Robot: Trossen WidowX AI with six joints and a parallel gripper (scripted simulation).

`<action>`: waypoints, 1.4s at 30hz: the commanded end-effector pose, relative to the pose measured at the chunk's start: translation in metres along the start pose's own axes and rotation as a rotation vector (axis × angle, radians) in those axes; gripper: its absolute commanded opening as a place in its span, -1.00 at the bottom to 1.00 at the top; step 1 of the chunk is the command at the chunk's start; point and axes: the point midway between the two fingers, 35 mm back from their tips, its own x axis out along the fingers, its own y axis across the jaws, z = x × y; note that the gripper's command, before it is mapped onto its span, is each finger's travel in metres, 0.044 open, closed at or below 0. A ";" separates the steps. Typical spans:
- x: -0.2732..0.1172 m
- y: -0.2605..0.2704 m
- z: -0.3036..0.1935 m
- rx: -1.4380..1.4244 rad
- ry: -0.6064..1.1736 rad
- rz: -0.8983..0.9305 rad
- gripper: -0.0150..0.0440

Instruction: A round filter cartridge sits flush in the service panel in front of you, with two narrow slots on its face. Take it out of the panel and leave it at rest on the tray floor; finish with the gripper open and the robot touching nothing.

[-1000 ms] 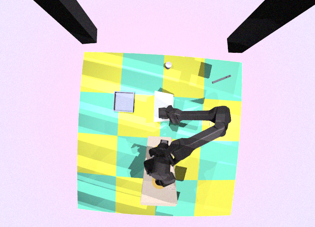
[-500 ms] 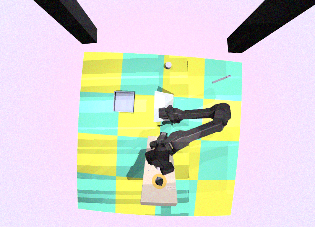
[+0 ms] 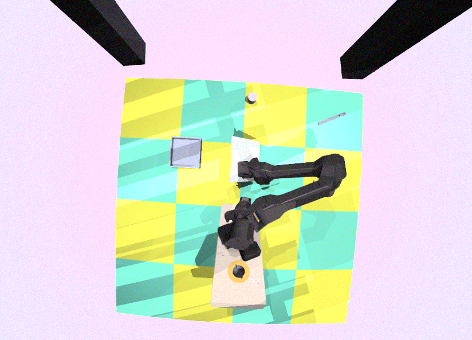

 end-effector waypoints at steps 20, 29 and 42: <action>-0.033 0.099 0.044 -0.010 -0.008 0.003 0.41; -0.048 0.111 0.049 -0.120 0.003 -0.031 0.68; -0.014 0.016 0.004 -1.096 0.349 -0.249 0.54</action>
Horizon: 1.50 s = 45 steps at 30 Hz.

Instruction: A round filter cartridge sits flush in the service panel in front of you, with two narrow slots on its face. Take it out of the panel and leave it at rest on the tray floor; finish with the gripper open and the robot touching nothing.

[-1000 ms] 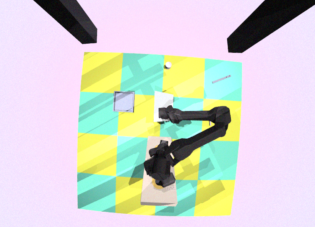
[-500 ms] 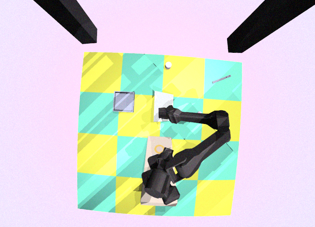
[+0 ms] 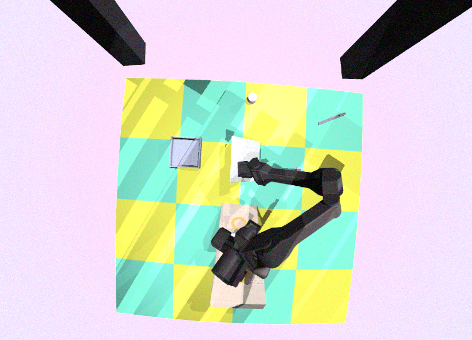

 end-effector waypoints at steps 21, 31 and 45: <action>0.041 -0.024 -0.054 -0.506 0.218 -0.040 0.54; 0.057 -0.026 -0.057 -0.506 0.217 -0.039 0.54; 0.074 -0.026 -0.062 -0.506 0.216 -0.035 0.54</action>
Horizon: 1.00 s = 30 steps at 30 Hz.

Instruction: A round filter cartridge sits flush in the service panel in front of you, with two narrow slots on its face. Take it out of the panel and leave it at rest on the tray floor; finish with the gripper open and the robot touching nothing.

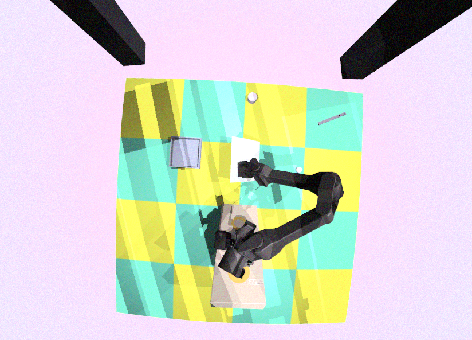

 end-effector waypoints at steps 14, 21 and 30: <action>0.000 0.000 0.000 0.000 0.000 0.000 0.23; 0.000 0.000 0.000 0.000 0.000 0.000 -0.13; -0.010 0.000 0.022 0.002 -0.001 0.004 -0.49</action>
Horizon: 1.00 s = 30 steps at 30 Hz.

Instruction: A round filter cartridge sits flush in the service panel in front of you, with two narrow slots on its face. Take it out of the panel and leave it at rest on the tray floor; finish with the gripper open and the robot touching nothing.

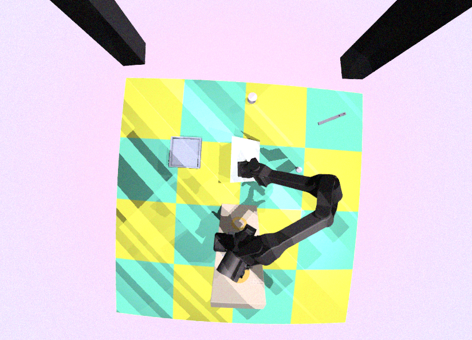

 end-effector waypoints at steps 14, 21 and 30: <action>-0.062 -0.004 0.018 -0.016 -0.015 -0.009 -0.49; -0.097 -0.001 0.017 -0.016 -0.016 -0.002 -0.49; -0.092 -0.041 0.019 -0.018 -0.017 -0.005 -0.49</action>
